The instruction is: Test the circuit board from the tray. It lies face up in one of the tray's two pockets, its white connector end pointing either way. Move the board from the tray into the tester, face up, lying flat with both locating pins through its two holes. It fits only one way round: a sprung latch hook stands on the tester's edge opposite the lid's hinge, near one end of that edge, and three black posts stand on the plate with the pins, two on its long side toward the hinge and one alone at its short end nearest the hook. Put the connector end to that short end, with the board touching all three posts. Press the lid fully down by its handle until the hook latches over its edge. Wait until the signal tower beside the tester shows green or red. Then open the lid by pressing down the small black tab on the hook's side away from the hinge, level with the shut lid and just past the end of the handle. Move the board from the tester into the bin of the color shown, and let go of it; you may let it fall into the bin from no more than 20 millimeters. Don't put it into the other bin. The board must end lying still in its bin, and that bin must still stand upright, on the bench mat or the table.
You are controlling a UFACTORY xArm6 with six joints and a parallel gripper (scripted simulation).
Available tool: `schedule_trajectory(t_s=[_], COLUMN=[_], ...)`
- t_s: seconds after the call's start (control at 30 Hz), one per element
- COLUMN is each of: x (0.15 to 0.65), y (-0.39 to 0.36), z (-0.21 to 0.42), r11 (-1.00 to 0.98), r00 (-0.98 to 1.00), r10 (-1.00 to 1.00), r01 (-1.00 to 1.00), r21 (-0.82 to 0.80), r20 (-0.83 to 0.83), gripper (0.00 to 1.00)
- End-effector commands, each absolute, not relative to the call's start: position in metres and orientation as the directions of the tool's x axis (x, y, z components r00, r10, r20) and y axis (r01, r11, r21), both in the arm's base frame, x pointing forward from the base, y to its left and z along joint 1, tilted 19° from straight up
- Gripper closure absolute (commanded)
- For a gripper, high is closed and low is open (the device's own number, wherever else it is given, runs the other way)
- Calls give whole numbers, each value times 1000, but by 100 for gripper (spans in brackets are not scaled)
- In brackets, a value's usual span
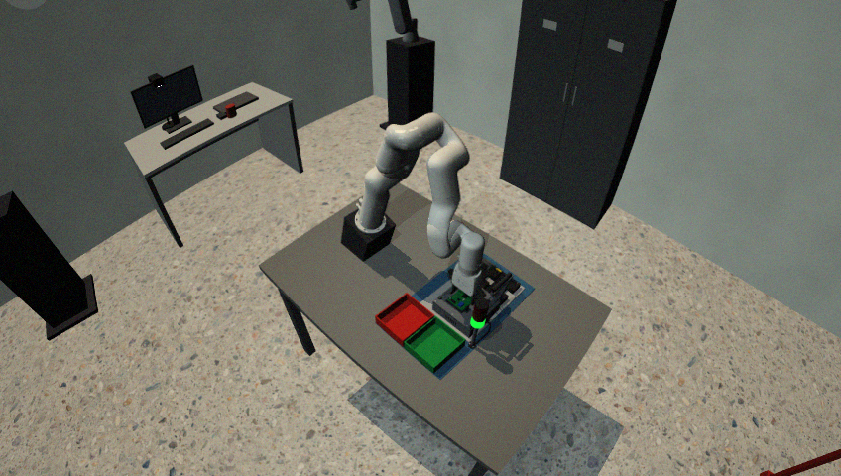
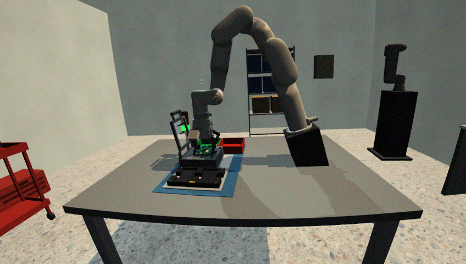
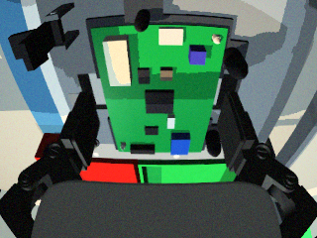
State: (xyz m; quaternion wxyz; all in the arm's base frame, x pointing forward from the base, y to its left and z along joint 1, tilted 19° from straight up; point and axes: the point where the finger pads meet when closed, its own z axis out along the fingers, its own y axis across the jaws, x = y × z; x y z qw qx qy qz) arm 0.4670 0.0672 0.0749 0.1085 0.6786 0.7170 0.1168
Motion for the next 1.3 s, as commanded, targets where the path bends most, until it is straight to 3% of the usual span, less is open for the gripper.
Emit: schedule_trajectory(t_s=[0.0, 0.2, 0.23, 0.6, 0.63, 1.27], x=[469, 469, 469, 469, 469, 469], y=[68, 68, 68, 68, 68, 68], z=[74, 74, 74, 74, 74, 74], r11=[52, 52, 52, 52, 52, 52], r00=[-55, -55, -55, -55, -55, -55], r10=[998, 998, 998, 998, 998, 998], r01=[946, 946, 946, 946, 946, 946], r21=[319, 319, 319, 319, 319, 319], r20=[3, 3, 3, 3, 3, 3], gripper=[0, 0, 5, 5, 11, 15])
